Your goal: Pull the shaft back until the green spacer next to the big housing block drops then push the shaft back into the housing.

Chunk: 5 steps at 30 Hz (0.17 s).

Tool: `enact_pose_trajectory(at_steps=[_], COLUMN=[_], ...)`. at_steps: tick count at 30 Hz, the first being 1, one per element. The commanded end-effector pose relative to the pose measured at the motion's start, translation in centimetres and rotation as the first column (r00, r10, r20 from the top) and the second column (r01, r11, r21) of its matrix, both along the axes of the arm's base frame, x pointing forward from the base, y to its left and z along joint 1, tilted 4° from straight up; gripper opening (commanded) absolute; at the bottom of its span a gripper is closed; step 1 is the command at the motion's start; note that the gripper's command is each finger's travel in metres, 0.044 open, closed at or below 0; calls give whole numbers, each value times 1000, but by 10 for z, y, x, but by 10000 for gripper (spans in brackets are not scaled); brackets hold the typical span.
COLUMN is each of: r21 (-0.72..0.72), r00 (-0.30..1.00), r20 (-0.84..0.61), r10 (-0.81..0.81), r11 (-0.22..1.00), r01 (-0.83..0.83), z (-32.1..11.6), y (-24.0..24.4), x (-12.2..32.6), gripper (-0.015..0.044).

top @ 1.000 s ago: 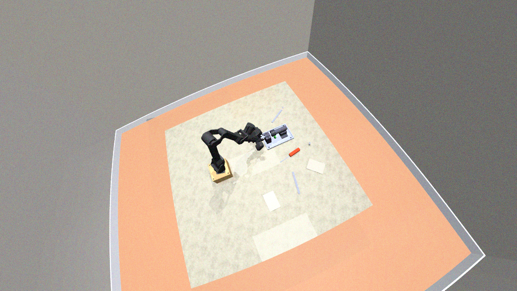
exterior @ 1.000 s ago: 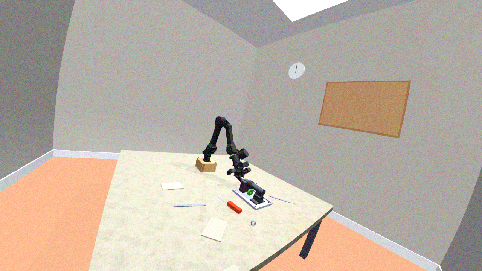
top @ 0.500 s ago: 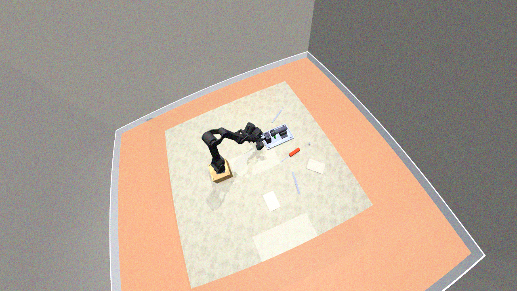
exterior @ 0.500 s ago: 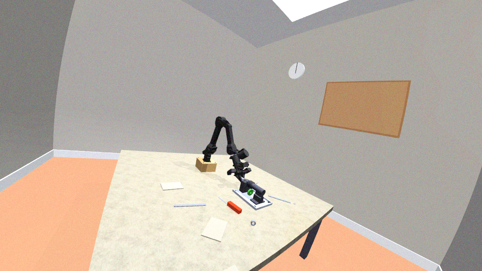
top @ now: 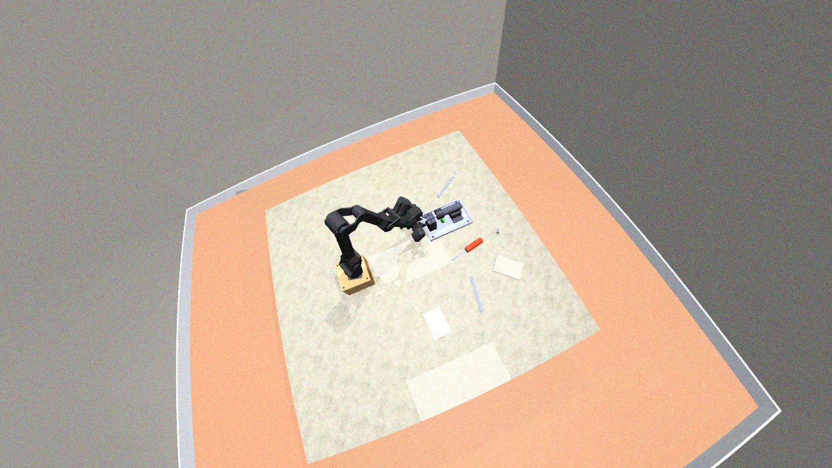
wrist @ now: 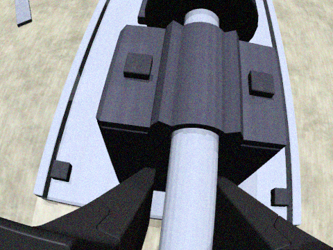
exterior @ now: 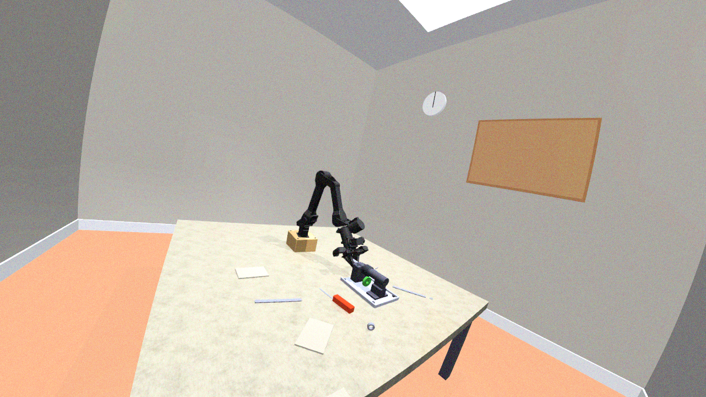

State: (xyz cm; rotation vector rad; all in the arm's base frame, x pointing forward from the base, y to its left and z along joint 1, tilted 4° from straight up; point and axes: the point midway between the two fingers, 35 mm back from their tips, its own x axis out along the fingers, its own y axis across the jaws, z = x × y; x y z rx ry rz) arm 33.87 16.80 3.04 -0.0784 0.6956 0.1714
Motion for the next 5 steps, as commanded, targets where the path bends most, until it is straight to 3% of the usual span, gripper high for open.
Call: enact_pose_trajectory(at_steps=[1, 5], r21=[-1, -1], r00=[1000, 1000], r20=[-1, -1], r10=[1, 1], r11=[1000, 1000], r01=[-1, -1], z=[0, 0], y=[0, 0], x=[0, 0], gripper=[210, 315])
